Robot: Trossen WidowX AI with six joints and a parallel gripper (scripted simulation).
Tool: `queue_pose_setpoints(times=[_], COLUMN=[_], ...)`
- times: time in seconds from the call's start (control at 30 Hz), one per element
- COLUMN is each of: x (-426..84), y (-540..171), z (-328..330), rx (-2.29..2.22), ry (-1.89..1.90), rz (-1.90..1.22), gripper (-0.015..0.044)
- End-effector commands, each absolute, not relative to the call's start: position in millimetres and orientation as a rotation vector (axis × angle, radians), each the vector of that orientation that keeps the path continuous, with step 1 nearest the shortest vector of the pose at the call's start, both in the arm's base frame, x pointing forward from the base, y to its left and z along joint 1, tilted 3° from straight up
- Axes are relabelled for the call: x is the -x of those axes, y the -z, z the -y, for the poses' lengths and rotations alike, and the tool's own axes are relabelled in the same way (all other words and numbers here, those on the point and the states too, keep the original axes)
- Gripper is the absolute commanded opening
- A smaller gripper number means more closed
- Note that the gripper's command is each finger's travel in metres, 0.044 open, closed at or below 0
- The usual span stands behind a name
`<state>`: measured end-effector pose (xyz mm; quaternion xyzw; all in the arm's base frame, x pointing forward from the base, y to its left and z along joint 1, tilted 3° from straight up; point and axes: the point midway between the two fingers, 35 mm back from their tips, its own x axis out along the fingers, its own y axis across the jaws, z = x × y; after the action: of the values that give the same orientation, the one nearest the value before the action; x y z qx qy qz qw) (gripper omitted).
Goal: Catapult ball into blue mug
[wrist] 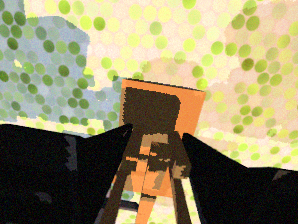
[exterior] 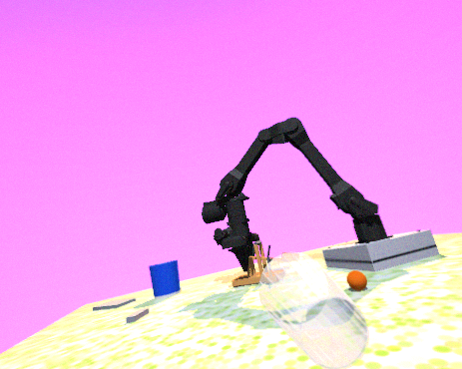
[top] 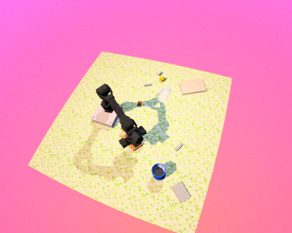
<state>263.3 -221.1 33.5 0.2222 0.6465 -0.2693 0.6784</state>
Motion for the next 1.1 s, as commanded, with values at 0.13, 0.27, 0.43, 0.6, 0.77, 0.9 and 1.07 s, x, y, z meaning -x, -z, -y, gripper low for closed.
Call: queue_pose_setpoints(times=[0.13, 0.27, 0.43, 0.6, 0.77, 0.9, 1.07], x=[-263.6, -262.5, -263.7, -264.4, -264.9, -265.1, -265.3], y=[-58.6, -83.5, -80.8, -73.2, -64.9, -58.3, -50.1], z=[220.1, 217.4, 217.8, 218.7, 219.4, 219.9, 220.5], rx=[-0.499, -0.499, -0.498, -0.498, -0.497, -0.497, -0.497], ry=[0.605, 0.605, 0.601, 0.601, 0.6, 0.6, 0.599], rz=[-1.452, -1.452, -1.453, -1.453, -1.453, -1.453, -1.454], gripper=[0.0032, 0.0, 0.0, 0.0, 0.0, 0.0, 0.0])
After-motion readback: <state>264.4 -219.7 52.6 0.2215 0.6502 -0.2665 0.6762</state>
